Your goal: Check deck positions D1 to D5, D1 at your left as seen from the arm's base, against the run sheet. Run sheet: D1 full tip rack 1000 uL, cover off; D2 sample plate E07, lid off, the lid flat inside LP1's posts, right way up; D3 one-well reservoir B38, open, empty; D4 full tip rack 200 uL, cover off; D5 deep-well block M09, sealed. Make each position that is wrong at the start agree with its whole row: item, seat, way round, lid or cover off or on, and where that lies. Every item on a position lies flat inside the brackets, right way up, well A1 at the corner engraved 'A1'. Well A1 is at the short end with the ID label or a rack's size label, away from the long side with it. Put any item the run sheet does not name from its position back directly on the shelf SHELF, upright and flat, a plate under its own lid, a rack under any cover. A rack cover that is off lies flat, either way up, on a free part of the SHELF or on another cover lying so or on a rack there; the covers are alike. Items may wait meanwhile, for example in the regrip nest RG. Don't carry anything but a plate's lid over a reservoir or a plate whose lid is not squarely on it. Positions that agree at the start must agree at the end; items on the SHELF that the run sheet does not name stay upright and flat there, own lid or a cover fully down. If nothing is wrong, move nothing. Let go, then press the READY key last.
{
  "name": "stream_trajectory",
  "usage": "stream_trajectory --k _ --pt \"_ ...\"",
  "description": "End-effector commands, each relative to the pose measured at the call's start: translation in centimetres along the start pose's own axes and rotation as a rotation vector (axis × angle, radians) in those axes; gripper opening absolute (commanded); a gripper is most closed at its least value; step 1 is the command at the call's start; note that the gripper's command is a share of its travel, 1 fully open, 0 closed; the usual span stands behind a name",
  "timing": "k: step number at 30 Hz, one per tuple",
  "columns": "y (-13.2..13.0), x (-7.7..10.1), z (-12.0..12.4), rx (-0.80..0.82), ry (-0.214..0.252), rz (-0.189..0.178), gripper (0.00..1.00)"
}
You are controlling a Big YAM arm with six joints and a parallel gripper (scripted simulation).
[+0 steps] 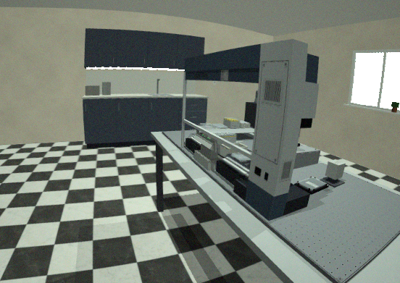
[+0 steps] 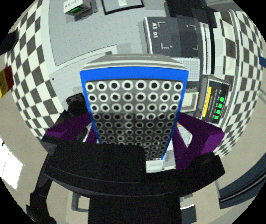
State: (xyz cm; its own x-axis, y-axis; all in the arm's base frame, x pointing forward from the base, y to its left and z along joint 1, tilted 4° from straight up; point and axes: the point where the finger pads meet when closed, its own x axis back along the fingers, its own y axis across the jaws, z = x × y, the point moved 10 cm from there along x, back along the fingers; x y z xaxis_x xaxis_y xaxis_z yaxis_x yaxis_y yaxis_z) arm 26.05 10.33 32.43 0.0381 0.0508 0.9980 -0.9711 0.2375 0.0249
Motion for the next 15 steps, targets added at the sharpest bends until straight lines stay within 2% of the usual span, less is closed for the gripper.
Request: stream_trajectory --k 1,4,6,9,11,12,15 --pt "-0.1 0.8 2.0 -0.024 -0.008 0.012 0.00" --pt "-0.5 1.3 3.4 -0.025 -0.015 0.024 0.00" --pt "-0.4 0.8 4.4 -0.024 -0.008 0.011 0.00" --pt "-0.6 0.7 5.9 -0.024 -0.007 0.011 0.00" --pt "-0.6 0.7 5.9 -0.024 -0.007 0.011 0.00" --pt "-1.8 2.6 6.0 -0.026 -0.027 0.050 0.00" --pt "-1.5 2.2 6.6 -0.026 -0.024 0.045 0.00"
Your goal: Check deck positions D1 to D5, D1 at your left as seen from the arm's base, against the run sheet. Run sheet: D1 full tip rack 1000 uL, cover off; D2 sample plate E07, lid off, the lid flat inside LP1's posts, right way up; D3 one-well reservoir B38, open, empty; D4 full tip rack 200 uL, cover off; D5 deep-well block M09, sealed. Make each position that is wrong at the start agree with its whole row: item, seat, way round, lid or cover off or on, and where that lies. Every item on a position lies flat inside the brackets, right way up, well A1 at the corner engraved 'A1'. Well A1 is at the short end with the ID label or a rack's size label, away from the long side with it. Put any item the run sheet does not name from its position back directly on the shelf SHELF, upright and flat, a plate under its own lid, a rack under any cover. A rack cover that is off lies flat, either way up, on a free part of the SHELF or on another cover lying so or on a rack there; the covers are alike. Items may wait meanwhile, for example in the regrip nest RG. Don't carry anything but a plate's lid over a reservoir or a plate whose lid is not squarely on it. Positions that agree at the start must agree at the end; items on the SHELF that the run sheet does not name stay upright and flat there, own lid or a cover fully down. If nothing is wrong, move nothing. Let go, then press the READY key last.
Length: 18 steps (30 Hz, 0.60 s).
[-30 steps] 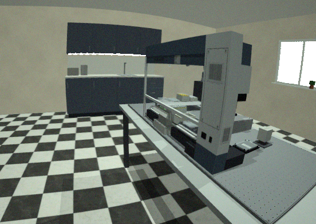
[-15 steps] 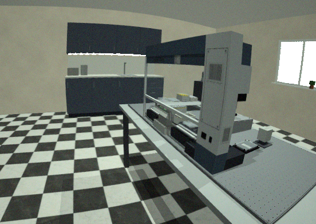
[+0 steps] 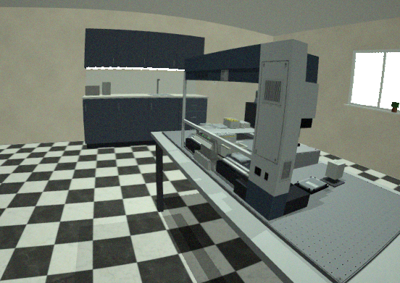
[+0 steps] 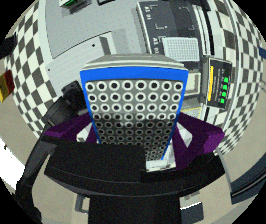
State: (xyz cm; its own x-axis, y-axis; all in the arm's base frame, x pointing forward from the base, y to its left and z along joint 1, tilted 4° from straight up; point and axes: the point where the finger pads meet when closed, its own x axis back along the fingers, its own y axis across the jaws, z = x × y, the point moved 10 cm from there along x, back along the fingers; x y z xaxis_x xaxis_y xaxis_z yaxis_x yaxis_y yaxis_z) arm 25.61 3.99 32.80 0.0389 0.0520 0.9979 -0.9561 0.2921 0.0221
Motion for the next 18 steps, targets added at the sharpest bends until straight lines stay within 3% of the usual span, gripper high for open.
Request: stream_trajectory --k 1,3,6,13,18 --pt "-0.2 1.7 1.0 0.011 -0.020 0.036 0.00" --pt "0.0 0.7 2.0 -0.028 -0.008 0.012 0.00" --pt "-0.6 1.4 3.5 -0.089 -0.014 0.030 0.00" --pt "-1.3 0.9 5.8 -0.110 -0.007 0.014 0.00" --pt "-2.3 2.1 8.2 -0.113 -0.014 0.052 0.00"
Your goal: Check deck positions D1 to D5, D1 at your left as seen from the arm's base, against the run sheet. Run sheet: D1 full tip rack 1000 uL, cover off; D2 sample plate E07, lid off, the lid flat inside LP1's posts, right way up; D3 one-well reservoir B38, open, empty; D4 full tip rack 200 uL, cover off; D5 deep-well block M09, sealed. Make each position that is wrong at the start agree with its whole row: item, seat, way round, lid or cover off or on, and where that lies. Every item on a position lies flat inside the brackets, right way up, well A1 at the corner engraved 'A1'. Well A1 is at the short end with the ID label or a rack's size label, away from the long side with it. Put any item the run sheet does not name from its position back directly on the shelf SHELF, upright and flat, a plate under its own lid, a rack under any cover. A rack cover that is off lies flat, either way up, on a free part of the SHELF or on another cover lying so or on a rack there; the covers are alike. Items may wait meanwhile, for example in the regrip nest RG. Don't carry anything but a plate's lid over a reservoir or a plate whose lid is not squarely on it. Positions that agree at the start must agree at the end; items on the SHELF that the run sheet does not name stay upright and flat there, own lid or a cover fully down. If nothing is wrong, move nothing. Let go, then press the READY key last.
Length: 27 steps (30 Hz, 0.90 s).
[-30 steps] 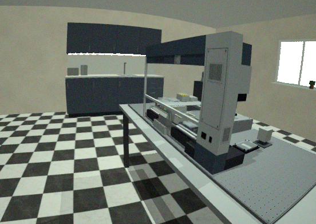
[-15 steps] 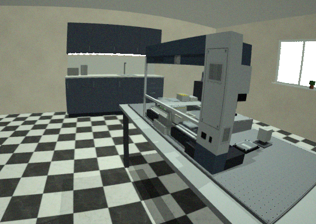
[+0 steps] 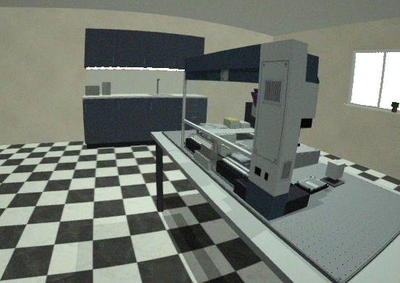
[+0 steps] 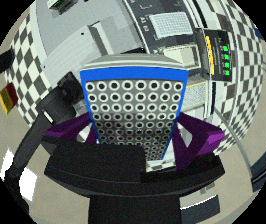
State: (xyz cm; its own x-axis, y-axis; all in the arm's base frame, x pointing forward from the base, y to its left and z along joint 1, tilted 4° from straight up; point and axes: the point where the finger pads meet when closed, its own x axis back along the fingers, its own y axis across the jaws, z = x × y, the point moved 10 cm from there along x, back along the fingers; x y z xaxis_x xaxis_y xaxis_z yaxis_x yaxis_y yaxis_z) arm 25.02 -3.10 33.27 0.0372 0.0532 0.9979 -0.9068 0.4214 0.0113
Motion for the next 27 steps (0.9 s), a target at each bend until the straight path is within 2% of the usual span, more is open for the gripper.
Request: stream_trajectory --k 1,5,21,22,27 --pt "-1.4 2.4 1.6 0.026 -0.020 0.059 0.00" --pt "-2.1 2.4 0.7 0.088 -0.024 0.068 0.00" --pt "-1.8 2.6 1.4 0.303 -0.016 0.075 0.00" --pt "-1.3 1.5 1.2 0.303 -0.009 0.039 0.00" --pt "-1.4 1.5 1.2 0.303 -0.009 0.039 0.00"
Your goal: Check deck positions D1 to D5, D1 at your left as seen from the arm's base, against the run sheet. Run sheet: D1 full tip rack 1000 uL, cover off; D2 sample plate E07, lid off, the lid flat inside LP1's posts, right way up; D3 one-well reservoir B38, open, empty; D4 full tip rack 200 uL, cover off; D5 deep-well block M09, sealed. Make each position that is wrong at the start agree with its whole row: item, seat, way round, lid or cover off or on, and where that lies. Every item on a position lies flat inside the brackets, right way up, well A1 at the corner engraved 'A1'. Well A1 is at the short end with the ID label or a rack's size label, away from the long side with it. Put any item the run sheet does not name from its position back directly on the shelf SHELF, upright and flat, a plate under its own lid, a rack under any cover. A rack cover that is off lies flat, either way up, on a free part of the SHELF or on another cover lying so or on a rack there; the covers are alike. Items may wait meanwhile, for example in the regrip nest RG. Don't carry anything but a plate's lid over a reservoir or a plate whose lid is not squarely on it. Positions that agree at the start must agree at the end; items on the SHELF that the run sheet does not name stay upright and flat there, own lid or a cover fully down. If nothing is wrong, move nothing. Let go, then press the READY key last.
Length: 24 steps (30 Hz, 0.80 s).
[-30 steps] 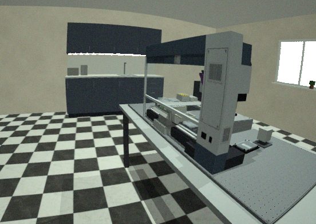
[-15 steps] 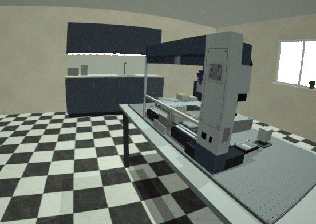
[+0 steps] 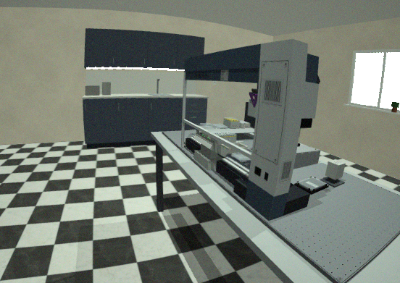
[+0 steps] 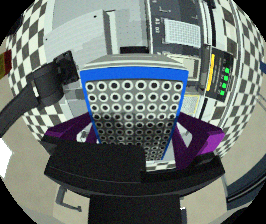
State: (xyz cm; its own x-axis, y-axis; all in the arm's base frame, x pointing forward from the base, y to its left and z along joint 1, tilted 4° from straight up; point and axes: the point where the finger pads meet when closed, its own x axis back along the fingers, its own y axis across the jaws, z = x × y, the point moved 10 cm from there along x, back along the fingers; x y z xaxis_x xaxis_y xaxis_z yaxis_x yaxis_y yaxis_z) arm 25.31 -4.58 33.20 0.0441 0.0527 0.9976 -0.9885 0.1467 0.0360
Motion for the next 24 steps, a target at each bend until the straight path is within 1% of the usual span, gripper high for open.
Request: stream_trajectory --k 1,9,10,24 --pt "-0.4 1.6 0.1 0.015 -0.004 0.047 0.00" --pt "-0.5 1.6 0.1 0.015 -0.004 0.047 0.00" --pt "-1.1 2.7 0.5 0.014 -0.006 0.081 0.00" --pt "-1.3 2.6 0.4 0.012 -0.005 0.079 0.00"
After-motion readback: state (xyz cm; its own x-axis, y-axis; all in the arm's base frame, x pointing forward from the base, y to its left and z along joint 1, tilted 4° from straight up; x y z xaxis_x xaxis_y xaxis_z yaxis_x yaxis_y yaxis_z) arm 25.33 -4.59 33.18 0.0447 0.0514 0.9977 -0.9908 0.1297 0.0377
